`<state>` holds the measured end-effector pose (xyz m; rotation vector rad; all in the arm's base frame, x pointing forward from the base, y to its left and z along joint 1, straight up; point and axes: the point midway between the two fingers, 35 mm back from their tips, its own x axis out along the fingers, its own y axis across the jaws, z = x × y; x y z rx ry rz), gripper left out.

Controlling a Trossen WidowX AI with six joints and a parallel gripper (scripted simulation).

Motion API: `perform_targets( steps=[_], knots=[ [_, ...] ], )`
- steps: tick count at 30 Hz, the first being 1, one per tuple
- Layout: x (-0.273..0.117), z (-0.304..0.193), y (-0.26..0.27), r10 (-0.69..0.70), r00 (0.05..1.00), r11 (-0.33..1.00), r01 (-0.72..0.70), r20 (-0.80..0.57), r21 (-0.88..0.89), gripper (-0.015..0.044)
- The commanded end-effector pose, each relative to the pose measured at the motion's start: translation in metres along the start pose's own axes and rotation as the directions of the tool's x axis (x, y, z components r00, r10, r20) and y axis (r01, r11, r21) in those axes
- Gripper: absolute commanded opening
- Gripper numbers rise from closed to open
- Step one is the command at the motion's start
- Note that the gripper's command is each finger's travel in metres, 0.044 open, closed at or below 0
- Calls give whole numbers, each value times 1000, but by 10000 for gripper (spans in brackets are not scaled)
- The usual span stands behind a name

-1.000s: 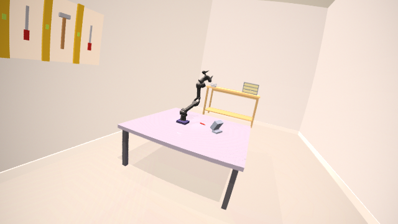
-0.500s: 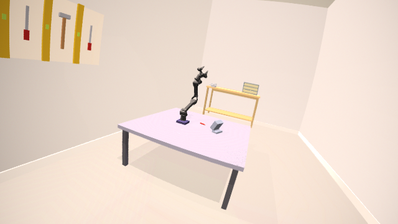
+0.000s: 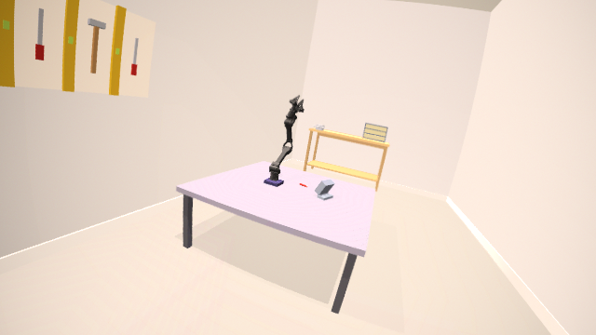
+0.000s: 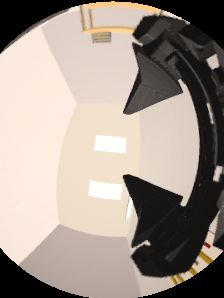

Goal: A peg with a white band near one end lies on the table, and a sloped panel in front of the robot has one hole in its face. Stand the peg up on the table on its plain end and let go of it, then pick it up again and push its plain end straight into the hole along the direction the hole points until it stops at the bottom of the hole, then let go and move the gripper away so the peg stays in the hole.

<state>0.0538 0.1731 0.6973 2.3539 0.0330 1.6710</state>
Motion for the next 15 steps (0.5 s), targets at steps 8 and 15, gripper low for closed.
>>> perform_targets(
  steps=[8, 15],
  knots=[
    [-6, -5, 66, 142, 990, 944, -136, 1, 302, 440],
    [-13, 0, 112, 237, 971, 838, -218, 27, 500, 440]
  ],
)
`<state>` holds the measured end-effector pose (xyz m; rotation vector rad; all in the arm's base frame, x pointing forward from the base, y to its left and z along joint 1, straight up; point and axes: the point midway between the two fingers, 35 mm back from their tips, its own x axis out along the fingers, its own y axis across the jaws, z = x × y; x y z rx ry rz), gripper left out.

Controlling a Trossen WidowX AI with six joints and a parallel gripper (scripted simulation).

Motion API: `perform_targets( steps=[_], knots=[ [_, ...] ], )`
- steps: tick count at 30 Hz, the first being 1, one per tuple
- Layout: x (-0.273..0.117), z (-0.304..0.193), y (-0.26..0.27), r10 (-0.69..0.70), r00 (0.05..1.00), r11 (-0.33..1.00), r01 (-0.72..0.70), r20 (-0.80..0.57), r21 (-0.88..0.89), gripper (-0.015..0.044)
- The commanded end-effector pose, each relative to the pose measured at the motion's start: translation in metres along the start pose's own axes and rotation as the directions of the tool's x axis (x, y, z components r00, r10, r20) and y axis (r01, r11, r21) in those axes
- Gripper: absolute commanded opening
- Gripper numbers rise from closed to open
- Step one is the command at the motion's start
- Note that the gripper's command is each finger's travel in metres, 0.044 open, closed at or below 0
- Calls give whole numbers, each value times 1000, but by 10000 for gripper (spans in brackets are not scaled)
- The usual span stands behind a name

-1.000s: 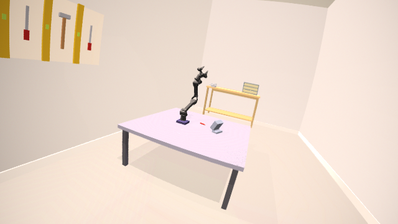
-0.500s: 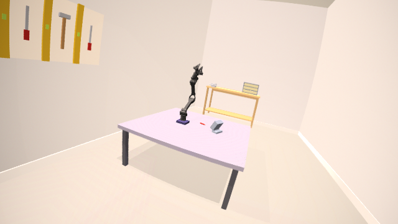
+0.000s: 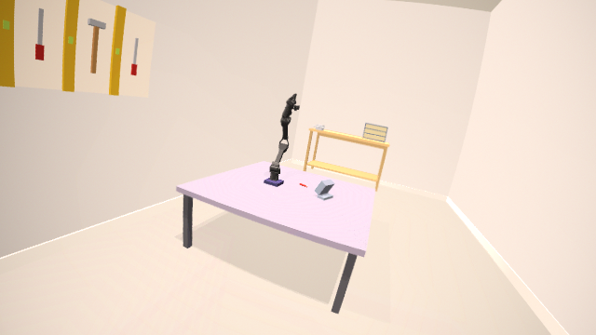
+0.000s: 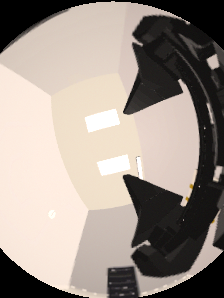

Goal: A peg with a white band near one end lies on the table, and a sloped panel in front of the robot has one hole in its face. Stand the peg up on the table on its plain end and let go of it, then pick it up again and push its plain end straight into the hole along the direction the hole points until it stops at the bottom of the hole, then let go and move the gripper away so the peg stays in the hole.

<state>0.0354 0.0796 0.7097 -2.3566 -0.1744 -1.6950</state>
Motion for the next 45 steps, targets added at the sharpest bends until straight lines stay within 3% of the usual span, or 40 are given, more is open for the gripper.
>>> perform_targets(
  steps=[1, 19, 30, 45],
  knots=[
    [1, -5, 22, 50, 999, 994, -49, -7, 103, 440],
    [-1, 0, 122, 267, 962, 798, -255, 60, 545, 440],
    [-7, 28, 173, 333, 928, 565, -339, 168, 752, 440],
    [-30, 90, 248, 479, 806, 101, -445, 348, 890, 440]
  ],
)
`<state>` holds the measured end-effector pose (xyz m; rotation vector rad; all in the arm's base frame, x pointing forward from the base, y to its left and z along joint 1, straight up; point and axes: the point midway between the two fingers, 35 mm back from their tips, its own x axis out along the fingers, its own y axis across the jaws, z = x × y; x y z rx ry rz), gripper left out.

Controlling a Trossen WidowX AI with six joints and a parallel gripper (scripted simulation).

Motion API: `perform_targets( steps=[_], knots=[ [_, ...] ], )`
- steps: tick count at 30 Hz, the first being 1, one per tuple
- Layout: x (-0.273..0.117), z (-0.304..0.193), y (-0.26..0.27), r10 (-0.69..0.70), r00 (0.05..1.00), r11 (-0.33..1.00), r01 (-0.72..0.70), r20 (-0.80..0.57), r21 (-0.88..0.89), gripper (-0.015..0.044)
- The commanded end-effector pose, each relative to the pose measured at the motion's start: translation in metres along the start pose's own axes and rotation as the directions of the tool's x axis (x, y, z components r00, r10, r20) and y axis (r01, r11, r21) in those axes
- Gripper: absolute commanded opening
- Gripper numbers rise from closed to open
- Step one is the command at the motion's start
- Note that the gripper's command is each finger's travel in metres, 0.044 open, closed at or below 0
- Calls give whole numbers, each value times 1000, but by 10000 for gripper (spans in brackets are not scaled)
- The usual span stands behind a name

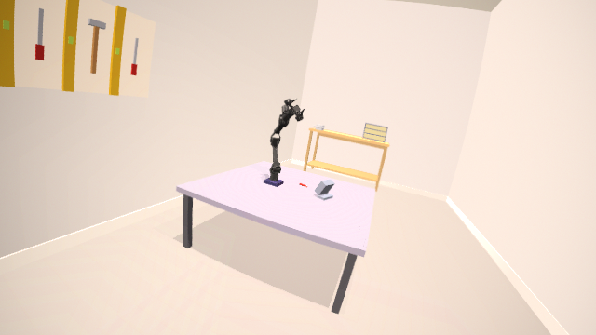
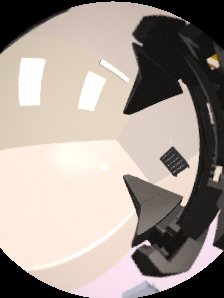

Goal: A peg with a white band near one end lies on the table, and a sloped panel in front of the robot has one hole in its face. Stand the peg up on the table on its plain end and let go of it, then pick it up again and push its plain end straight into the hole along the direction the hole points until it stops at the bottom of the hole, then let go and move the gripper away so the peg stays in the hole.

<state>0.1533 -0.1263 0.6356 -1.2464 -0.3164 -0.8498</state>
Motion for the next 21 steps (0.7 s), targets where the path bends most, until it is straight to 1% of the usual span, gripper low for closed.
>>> perform_targets(
  steps=[1, 11, 21],
  knots=[
    [7, -11, 22, 60, 998, 994, -58, -20, 90, 440],
    [18, -18, 72, 193, 981, 944, -181, -15, 275, 440],
    [24, -21, 134, 359, 933, 827, -312, -13, 468, 440]
  ],
)
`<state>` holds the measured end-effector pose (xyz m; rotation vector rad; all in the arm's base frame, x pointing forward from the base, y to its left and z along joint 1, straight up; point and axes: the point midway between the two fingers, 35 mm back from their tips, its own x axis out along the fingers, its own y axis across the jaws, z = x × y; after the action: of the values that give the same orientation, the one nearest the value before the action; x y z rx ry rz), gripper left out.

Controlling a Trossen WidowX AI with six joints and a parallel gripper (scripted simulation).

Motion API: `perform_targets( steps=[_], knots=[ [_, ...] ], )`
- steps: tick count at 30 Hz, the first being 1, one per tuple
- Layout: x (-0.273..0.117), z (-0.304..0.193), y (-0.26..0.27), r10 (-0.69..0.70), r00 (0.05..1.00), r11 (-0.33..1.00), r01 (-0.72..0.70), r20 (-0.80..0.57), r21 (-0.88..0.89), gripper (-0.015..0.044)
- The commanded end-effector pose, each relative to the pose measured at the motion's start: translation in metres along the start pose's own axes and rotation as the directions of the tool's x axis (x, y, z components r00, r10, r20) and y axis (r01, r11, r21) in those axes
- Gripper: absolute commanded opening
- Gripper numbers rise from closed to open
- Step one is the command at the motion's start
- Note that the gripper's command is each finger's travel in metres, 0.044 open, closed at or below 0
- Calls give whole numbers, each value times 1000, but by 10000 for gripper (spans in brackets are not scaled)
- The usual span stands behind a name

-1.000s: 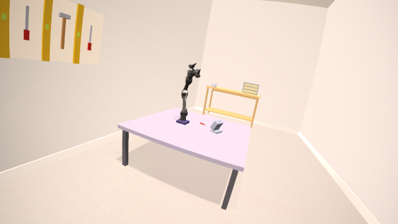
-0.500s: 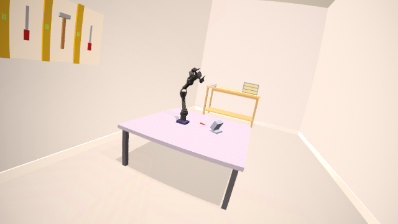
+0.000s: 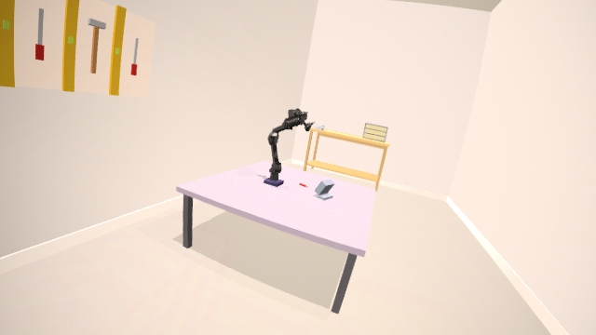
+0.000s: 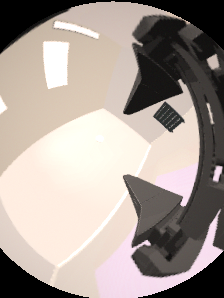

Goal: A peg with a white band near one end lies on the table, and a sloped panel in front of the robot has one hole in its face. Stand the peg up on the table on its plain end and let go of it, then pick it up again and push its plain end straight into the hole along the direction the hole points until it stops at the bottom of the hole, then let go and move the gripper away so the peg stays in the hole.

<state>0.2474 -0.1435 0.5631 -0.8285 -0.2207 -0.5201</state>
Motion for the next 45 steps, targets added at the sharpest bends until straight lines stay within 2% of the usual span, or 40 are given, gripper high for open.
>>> perform_targets(
  steps=[1, 15, 23, 33, 45],
  knots=[
    [9, -13, 20, 57, 998, 996, -54, -33, 69, 440],
    [27, -39, 104, 290, 950, 924, -245, -118, 295, 440],
    [27, -54, 160, 441, 880, 835, -331, -175, 440, 440],
    [9, -72, 243, 647, 719, 672, -379, -255, 636, 440],
    [-42, -88, 339, 831, 433, 505, -322, -350, 801, 440]
  ],
)
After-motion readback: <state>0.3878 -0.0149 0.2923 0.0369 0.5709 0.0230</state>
